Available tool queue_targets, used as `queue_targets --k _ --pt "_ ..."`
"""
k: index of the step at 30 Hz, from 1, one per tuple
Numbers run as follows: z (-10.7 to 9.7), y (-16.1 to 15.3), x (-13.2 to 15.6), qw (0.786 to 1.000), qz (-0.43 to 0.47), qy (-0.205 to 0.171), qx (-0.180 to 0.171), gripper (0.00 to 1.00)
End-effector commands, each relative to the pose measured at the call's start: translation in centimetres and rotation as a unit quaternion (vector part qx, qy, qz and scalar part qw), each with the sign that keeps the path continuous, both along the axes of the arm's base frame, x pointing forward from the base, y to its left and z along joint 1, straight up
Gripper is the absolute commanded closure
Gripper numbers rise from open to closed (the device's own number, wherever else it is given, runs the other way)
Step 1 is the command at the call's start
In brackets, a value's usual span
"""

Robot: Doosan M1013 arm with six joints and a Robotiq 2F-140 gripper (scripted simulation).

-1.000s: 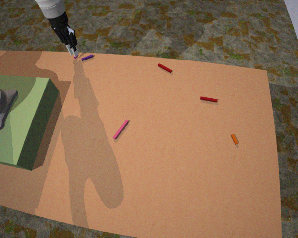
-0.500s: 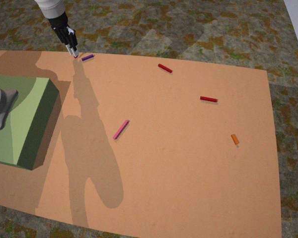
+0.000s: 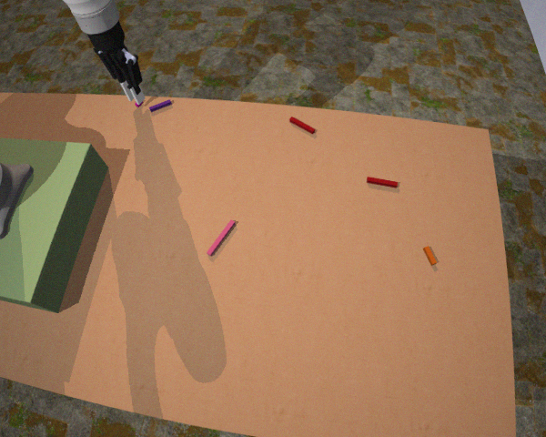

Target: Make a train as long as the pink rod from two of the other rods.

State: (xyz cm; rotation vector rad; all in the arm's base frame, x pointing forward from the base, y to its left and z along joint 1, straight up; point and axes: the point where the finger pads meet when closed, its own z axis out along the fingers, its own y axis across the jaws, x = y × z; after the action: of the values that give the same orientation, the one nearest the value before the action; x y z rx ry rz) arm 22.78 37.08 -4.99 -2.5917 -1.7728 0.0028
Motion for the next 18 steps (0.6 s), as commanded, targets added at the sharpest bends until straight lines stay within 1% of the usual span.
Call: queue_targets --k 1,18 --pt "-0.2 -0.1 0.0 1.000 0.008 -0.002 -0.001 0.77" --pt "-1.5 -0.1 0.0 1.000 0.008 -0.002 -0.001 0.77"
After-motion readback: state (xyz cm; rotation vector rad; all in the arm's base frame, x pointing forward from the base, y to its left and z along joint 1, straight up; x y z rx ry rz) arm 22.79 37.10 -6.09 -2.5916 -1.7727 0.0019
